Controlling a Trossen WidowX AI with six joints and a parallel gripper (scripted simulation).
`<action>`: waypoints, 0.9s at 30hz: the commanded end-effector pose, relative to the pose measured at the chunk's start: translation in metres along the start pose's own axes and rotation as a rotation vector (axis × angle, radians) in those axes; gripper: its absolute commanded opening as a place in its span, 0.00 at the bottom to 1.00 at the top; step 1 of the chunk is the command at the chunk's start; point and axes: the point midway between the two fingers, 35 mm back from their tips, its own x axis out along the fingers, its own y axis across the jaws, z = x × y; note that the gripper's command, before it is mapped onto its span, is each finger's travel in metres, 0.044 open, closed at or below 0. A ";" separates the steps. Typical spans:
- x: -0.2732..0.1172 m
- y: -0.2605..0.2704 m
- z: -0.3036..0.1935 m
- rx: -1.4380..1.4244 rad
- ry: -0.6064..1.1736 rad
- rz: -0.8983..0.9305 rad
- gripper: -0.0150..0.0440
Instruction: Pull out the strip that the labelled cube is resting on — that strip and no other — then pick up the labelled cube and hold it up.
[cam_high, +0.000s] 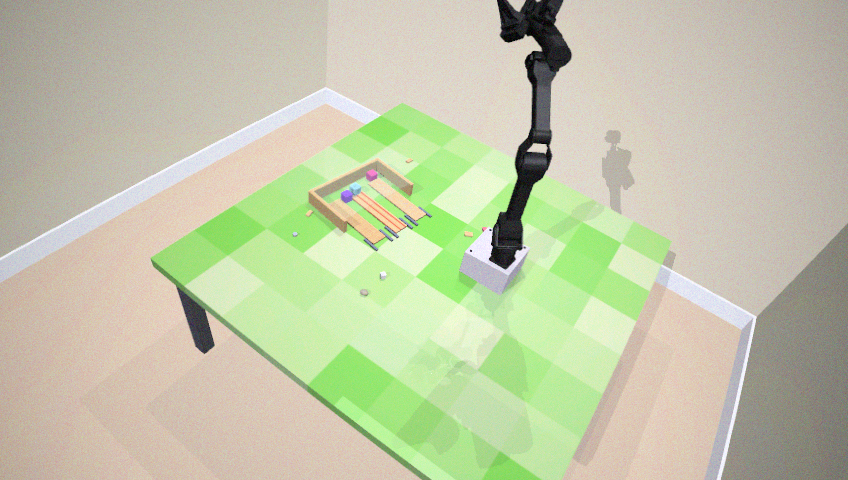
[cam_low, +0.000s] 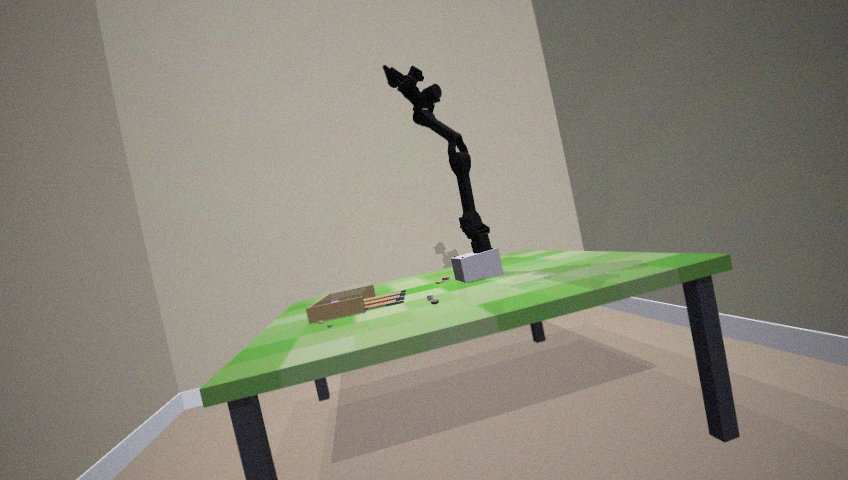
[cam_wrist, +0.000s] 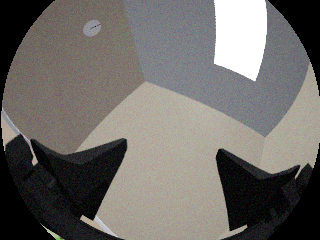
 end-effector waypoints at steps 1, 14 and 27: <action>0.000 -0.001 -0.001 0.004 -0.001 -0.004 0.93; -0.020 -0.038 -0.112 0.307 0.055 -0.276 0.93; -0.066 0.014 -0.269 0.547 0.362 -0.477 0.93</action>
